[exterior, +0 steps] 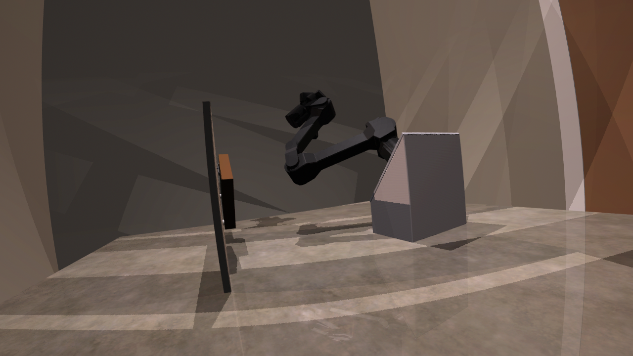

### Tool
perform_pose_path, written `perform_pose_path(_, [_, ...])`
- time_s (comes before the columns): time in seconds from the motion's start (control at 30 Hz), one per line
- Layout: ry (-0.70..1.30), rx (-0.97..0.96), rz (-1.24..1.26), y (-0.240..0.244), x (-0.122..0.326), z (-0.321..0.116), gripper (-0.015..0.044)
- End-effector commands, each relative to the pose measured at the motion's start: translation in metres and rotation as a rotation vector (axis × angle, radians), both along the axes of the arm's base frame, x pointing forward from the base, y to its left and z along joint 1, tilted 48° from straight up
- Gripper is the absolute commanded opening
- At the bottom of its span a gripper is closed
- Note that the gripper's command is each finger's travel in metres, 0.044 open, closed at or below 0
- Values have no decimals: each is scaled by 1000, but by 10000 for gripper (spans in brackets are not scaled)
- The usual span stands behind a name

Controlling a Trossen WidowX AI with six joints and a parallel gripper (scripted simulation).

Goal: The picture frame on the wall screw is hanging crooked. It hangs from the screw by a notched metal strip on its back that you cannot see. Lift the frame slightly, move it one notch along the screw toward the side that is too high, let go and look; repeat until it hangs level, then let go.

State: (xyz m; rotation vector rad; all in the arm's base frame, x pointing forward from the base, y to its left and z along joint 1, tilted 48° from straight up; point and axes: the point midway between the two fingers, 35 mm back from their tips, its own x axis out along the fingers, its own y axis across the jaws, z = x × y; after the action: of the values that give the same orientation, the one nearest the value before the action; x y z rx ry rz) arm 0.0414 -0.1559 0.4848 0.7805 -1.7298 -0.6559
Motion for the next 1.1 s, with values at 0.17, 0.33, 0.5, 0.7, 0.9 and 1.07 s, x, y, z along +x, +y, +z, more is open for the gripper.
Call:
perform_pose_path(0.17, [-202,-93,-135,8,-53,-5,260])
perform_pose_path(0.33, [-396,-258,-270,33,-103,-12,260])
perform_pose_path(0.5, [-546,-485,-367,71,-139,-19,260])
perform_pose_path(0.7, [-657,-819,-478,133,-165,-38,260])
perform_pose_path(0.9, [-655,-1198,-529,199,-162,-60,260])
perform_pose_path(1.07, [-557,-1421,-443,237,-143,-65,260])
